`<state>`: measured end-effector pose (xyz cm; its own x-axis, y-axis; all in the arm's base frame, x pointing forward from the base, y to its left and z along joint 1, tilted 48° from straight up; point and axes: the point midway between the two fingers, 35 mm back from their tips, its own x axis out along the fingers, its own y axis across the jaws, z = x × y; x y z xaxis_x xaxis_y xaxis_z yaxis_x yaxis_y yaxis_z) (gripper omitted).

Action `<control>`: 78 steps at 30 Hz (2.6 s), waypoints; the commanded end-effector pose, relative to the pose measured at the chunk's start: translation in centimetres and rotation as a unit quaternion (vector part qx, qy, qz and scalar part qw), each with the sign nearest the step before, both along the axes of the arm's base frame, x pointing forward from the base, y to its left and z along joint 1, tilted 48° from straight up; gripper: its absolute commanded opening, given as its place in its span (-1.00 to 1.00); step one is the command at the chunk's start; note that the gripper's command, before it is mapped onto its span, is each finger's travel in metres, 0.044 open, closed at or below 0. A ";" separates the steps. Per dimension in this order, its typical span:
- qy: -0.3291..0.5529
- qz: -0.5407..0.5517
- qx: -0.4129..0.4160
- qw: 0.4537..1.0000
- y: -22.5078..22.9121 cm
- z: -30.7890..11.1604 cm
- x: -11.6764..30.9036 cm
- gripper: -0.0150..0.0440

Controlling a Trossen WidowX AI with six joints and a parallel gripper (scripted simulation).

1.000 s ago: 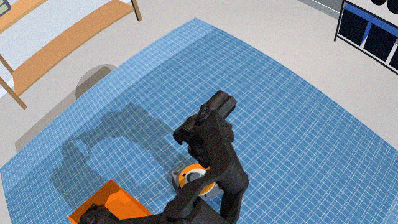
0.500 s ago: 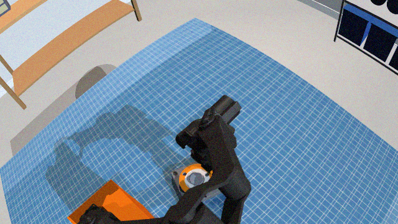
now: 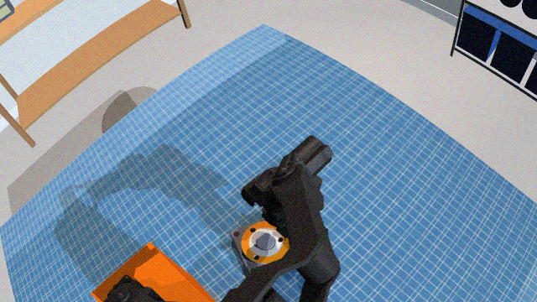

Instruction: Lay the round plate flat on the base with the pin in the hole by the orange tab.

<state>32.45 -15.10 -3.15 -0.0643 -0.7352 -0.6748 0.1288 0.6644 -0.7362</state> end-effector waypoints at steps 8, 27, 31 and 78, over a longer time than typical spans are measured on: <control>0.002 -0.003 -0.002 1.000 -1.0 1.0 -1.1 -0.49; 0.002 -0.003 -0.002 1.000 -1.6 2.3 -3.1 -0.49; 0.002 -0.003 -0.002 1.000 -1.6 2.4 -3.6 -0.49; 0.005 -0.002 0.001 1.000 1.4 4.5 -5.2 -0.49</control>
